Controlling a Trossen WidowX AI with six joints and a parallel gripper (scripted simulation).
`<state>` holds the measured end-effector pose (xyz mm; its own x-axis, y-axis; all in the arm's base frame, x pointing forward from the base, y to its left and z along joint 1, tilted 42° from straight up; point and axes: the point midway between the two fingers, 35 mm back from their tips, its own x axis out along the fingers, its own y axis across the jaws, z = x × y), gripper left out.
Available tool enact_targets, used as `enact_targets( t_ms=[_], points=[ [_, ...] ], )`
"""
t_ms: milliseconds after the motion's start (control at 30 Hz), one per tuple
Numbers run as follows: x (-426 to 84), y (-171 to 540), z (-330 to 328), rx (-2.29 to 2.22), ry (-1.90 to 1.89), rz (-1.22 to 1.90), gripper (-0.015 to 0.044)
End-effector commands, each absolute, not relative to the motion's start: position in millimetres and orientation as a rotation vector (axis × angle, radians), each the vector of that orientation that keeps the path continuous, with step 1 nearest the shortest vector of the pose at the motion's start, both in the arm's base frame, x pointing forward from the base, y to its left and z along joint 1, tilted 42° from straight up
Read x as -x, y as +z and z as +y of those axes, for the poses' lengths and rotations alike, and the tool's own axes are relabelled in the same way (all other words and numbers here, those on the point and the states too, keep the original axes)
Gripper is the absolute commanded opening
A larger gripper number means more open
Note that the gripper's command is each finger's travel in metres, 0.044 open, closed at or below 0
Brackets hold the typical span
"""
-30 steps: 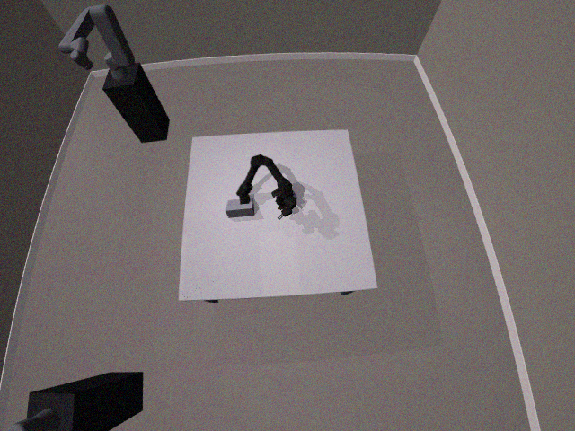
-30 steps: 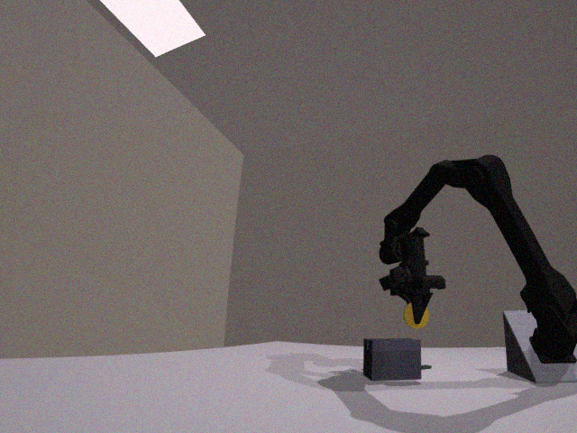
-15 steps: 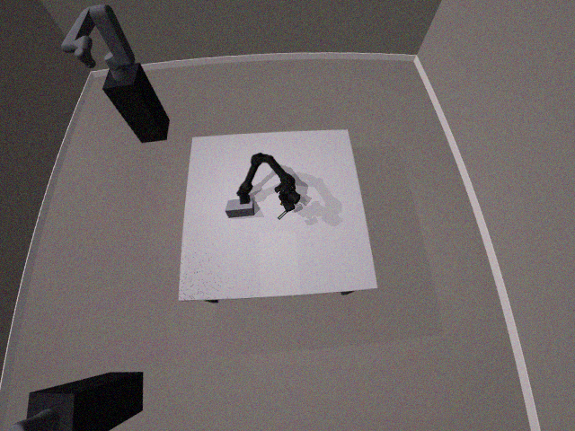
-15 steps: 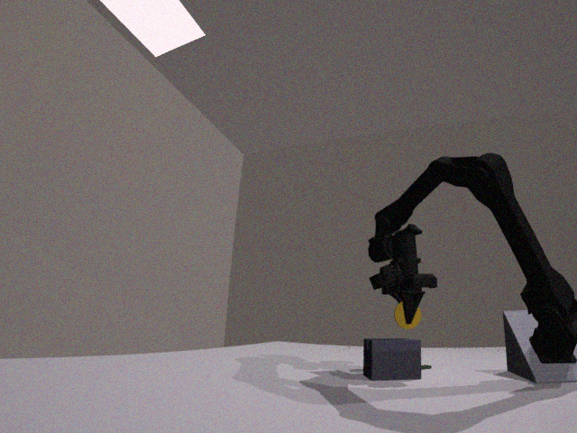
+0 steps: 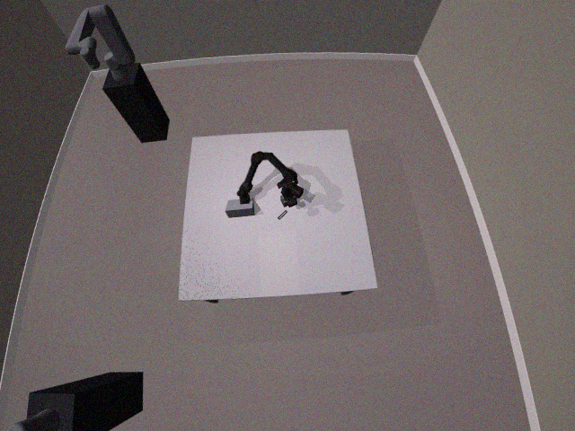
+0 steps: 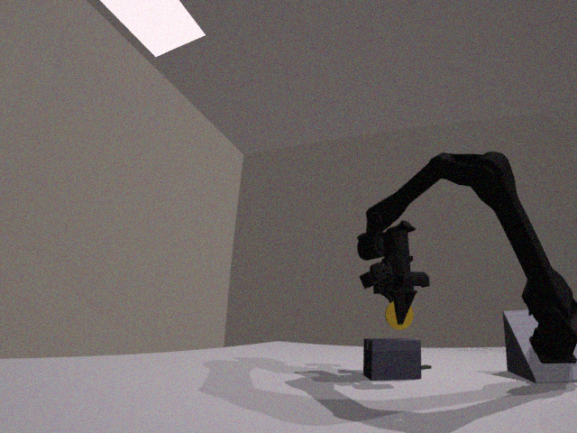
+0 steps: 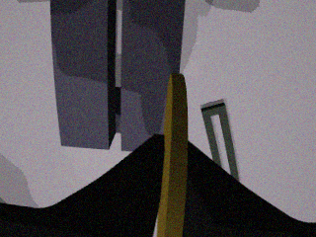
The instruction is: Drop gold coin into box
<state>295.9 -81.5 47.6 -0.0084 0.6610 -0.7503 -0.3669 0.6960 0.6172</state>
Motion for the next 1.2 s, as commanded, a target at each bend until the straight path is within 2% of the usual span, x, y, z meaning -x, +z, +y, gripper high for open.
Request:
enact_targets(
  t_ms=[0,1167],
  points=[
    [-303,58,-74,-0.268,0.823,1.342,0.0],
    [-313,74,-56,-0.272,0.835,1.348,0.0]
  ],
)
